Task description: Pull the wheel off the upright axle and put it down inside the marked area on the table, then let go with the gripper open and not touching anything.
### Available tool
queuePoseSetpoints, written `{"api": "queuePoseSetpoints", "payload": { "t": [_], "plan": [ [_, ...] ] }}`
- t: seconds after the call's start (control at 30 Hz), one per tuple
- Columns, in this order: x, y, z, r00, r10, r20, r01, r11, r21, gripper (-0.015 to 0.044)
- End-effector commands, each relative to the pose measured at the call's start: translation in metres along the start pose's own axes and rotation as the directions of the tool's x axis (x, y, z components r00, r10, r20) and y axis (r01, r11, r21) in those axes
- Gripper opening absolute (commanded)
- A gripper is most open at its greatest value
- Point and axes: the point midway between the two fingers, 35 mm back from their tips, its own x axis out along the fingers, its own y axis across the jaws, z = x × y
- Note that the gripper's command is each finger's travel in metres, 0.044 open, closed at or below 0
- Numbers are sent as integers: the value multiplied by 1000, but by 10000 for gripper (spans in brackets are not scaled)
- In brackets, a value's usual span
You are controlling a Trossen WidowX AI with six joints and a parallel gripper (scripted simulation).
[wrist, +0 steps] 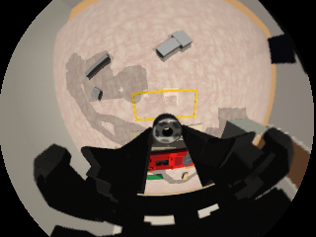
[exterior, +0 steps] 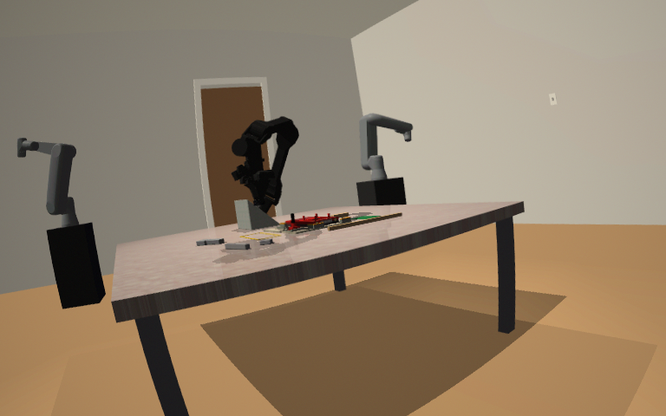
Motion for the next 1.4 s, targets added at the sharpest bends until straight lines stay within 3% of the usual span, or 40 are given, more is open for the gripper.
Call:
{"api": "queuePoseSetpoints", "payload": {
  "t": [0.0,0.47,0.93,1.1,1.37],
  "plan": [
    [3,-12,14,1000,-10,-6,10,1000,-2,0],
    [29,-11,14,1000,-9,-6,9,1000,-3,0],
    [104,-12,12,1000,-9,-9,9,1000,-3,0],
    [108,-13,12,1000,-9,-9,9,1000,-3,0],
    [105,-12,12,1000,-13,-5,13,1000,-12,210]
  ]
}}
